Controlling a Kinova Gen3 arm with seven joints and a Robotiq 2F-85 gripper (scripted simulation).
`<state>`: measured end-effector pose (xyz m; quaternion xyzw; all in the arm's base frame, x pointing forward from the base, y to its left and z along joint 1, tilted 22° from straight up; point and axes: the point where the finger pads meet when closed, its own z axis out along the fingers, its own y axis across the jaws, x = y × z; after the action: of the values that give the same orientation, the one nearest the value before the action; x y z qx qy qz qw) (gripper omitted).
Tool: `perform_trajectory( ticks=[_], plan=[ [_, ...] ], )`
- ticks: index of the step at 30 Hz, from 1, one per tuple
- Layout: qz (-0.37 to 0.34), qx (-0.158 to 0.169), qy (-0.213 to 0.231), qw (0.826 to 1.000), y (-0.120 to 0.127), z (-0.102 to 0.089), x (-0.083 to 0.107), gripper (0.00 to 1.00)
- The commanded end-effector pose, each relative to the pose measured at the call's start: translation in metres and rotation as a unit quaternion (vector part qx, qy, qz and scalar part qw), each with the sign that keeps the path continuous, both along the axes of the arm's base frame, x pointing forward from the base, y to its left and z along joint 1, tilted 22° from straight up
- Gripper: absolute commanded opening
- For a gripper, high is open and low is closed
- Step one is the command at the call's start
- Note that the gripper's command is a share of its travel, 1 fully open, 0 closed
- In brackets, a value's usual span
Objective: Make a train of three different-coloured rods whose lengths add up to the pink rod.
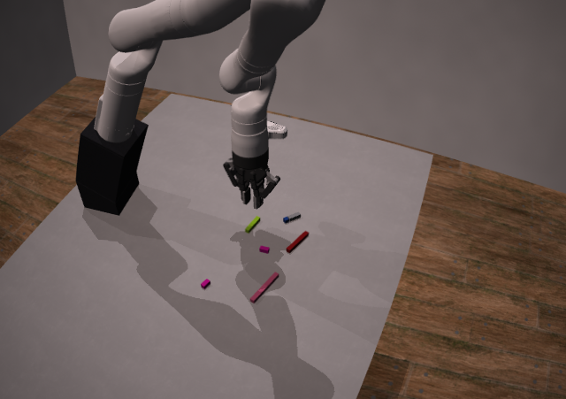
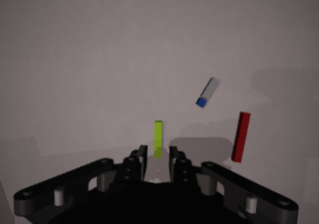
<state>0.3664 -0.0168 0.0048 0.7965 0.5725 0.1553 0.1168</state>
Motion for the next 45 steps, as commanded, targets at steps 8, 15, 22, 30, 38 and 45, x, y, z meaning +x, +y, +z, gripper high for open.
perform_trajectory(
  ticks=[8, 15, 22, 30, 38, 45],
  plan=[
    [0.0, 0.0, 0.0, 1.0, 0.0, -0.005, 0.002, 0.24],
    [0.0, 0.0, 0.0, 1.0, 0.0, -0.011, 0.004, 0.24],
    [0.0, 0.0, 0.0, 1.0, 0.0, -0.021, 0.008, 0.24],
    [0.0, 0.0, 0.0, 1.0, 0.0, -0.03, 0.011, 0.24],
    [0.0, 0.0, 0.0, 1.0, 0.0, -0.041, 0.015, 0.24],
    [0.0, 0.0, 0.0, 1.0, 0.0, -0.046, 0.017, 0.24]
  ],
)
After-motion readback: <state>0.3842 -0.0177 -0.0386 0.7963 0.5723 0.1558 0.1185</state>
